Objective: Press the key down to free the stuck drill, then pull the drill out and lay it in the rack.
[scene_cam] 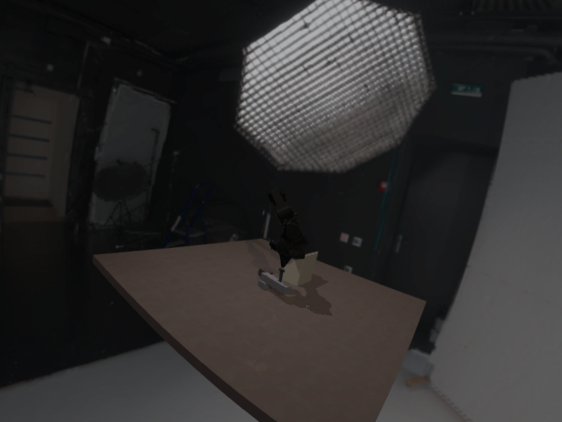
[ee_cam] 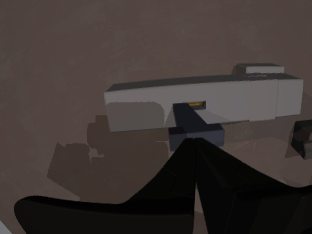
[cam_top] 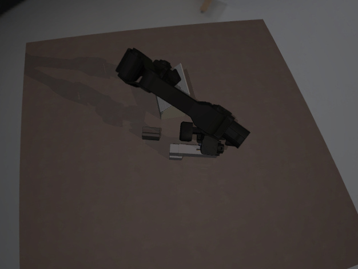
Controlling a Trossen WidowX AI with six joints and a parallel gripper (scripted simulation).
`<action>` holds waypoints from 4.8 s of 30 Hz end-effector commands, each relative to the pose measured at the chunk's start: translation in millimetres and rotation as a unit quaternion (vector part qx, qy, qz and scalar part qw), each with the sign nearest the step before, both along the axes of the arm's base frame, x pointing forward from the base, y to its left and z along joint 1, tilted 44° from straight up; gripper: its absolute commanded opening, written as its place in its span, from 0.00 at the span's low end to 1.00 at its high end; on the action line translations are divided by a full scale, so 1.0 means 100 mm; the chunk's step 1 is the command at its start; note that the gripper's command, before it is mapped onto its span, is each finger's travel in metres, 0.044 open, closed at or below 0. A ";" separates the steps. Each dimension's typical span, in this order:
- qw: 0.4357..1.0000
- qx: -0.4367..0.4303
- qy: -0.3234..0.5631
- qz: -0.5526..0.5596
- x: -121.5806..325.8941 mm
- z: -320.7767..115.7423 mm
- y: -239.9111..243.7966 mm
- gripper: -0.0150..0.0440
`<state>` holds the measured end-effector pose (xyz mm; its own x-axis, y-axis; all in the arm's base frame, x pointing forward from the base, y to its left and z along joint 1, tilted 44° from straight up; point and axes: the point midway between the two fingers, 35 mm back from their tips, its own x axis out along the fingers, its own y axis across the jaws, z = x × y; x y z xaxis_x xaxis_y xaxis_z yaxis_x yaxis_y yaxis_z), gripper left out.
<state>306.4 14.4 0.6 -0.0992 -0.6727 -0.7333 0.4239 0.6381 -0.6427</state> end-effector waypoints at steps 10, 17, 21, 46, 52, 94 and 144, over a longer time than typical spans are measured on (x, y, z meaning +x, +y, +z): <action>1.000 -0.005 0.011 0.010 -0.05 -0.06 -0.08 0.25; 1.000 -0.005 0.012 0.010 -0.05 -0.09 -0.10 0.25; 1.000 -0.005 0.012 0.010 -0.05 -0.11 -0.11 0.25; 1.000 -0.006 0.012 0.010 -0.06 -0.18 -0.16 0.25; 1.000 -0.006 0.012 0.010 -0.08 -0.20 -0.17 0.25; 1.000 -0.004 0.012 0.010 0.02 0.15 0.20 0.61; 0.696 0.066 0.492 0.520 -0.73 0.46 -1.57 1.00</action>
<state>233.0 -141.6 46.5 -0.1070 -0.6867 -0.7190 -0.9120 0.3558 -0.2041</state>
